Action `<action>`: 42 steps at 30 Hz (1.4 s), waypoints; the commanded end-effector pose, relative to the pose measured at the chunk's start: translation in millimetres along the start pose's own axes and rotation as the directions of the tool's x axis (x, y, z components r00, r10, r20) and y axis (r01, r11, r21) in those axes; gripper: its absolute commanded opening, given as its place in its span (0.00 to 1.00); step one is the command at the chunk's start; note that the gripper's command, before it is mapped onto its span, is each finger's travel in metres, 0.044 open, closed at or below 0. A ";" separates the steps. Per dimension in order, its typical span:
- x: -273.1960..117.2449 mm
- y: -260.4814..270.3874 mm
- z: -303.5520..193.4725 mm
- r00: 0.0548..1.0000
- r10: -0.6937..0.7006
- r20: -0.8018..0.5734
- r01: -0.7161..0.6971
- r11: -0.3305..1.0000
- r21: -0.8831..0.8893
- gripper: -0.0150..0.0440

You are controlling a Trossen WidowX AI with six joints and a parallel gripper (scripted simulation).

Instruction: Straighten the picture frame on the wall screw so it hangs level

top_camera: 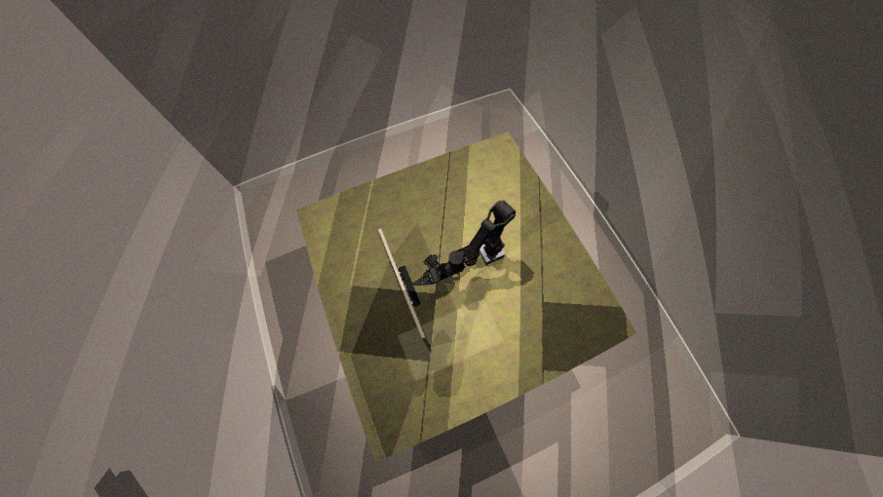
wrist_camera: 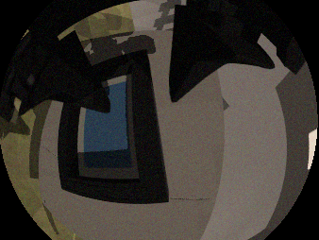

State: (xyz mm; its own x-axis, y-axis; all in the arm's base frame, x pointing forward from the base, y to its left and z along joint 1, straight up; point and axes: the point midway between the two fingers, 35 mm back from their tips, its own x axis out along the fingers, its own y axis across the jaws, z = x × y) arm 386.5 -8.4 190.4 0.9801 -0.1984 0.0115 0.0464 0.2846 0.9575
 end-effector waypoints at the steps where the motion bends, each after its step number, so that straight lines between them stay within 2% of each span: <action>1: 6.7 2.7 1.3 1.000 0.008 0.002 -0.008 1.000 -0.002 0.69; 12: 23.4 2.3 1.7 1.000 0.010 0.003 -0.010 1.000 -0.002 0.69; 42: 23.7 2.3 1.7 1.000 0.010 0.003 -0.010 1.000 -0.002 0.69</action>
State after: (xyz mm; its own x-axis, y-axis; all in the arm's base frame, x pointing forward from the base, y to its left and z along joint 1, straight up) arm 409.1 -14.3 192.4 0.9794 -0.2012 0.0180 0.0408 0.2845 0.9578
